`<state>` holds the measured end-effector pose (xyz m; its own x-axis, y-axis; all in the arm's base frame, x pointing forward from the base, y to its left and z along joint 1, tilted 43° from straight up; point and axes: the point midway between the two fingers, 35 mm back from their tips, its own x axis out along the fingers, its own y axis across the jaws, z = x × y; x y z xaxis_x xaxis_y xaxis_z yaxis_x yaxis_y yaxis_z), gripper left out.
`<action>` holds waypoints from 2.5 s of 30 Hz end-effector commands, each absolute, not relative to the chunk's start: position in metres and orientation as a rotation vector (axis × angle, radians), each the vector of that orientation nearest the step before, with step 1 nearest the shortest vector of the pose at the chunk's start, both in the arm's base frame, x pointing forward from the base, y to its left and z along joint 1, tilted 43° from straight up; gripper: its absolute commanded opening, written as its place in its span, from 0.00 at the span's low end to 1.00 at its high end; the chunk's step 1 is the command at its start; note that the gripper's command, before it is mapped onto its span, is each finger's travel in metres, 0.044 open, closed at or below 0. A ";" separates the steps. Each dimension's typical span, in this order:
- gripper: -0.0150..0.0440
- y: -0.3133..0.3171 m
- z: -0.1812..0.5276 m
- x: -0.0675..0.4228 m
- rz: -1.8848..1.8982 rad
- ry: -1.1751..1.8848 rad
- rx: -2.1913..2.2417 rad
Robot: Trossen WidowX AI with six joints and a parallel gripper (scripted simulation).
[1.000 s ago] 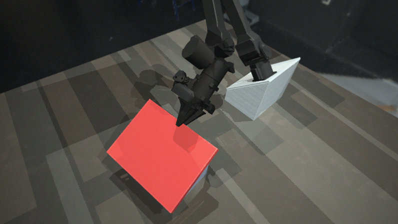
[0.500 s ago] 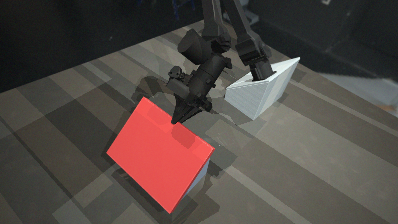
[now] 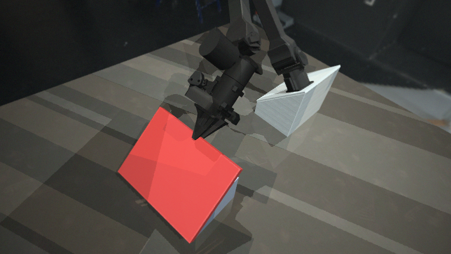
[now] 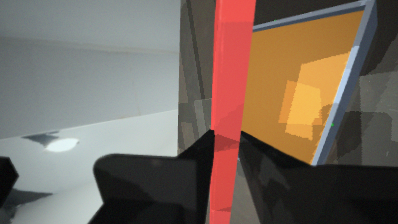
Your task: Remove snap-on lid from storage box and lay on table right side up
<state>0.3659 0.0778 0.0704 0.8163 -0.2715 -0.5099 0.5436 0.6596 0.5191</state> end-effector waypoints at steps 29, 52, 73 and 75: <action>0.25 0.106 0.103 0.364 -0.467 0.402 0.728; 0.25 0.134 0.065 0.349 -0.467 0.403 0.729; 0.25 0.162 0.037 0.335 -0.467 0.404 0.731; 0.25 0.165 0.034 0.334 -0.467 0.404 0.731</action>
<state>0.3350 0.1597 0.0379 0.8210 -0.2649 -0.5057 0.5383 0.6543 0.5311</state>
